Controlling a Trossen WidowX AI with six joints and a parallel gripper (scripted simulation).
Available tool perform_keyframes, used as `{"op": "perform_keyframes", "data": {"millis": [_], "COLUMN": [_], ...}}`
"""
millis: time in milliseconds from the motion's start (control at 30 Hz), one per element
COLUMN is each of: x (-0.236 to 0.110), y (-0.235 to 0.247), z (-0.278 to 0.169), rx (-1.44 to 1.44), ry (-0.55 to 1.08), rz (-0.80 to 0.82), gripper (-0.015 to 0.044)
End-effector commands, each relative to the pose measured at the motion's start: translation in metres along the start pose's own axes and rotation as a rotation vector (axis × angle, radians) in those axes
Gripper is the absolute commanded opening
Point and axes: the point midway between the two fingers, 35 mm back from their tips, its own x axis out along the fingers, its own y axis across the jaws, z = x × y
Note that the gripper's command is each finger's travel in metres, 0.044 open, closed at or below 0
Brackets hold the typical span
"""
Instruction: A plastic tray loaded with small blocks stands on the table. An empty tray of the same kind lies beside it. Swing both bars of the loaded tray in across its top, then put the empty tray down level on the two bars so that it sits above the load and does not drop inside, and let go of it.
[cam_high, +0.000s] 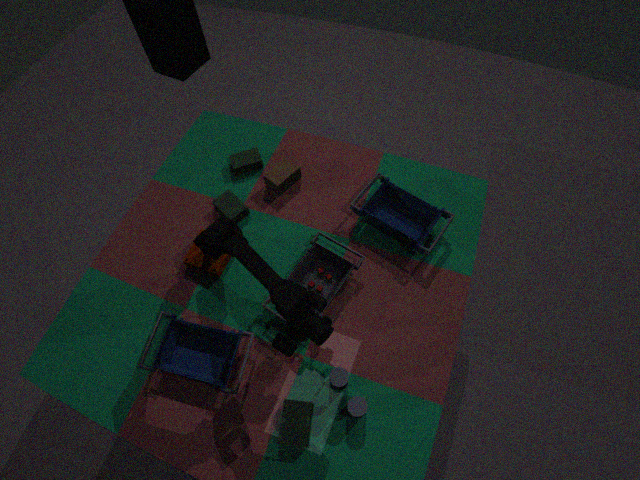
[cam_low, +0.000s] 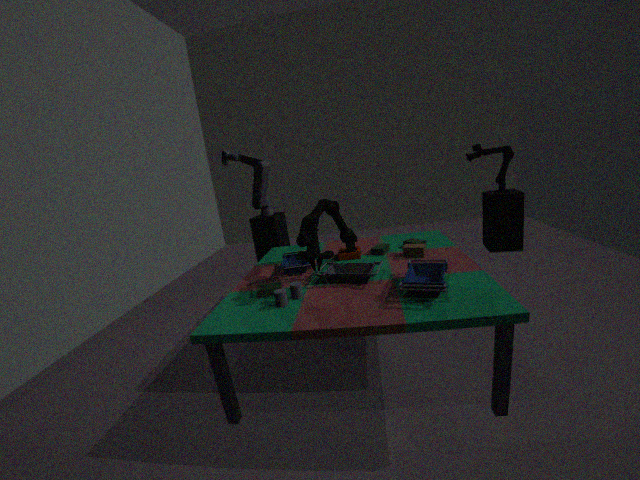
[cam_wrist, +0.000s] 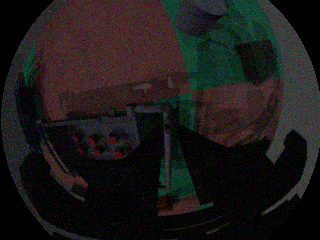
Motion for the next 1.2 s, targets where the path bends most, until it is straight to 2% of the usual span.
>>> {"op": "perform_keyframes", "data": {"millis": [0, 133, 500, 767, 1167], "x": [0.020, 0.032, 0.029, 0.002, 0.007], "y": [0.000, 0.000, 0.002, 0.021, 0.065], "z": [-0.004, -0.005, -0.005, -0.004, -0.004], "rx": [0.002, 0.002, 0.002, 0.002, 0.002], "ry": [0.021, 0.021, 0.021, 0.021, 0.021], "rz": [-0.002, -0.002, -0.001, 0.000, 0.004], "gripper": [0.0088, 0.0088, 0.0088, 0.0088, 0.0088]}}
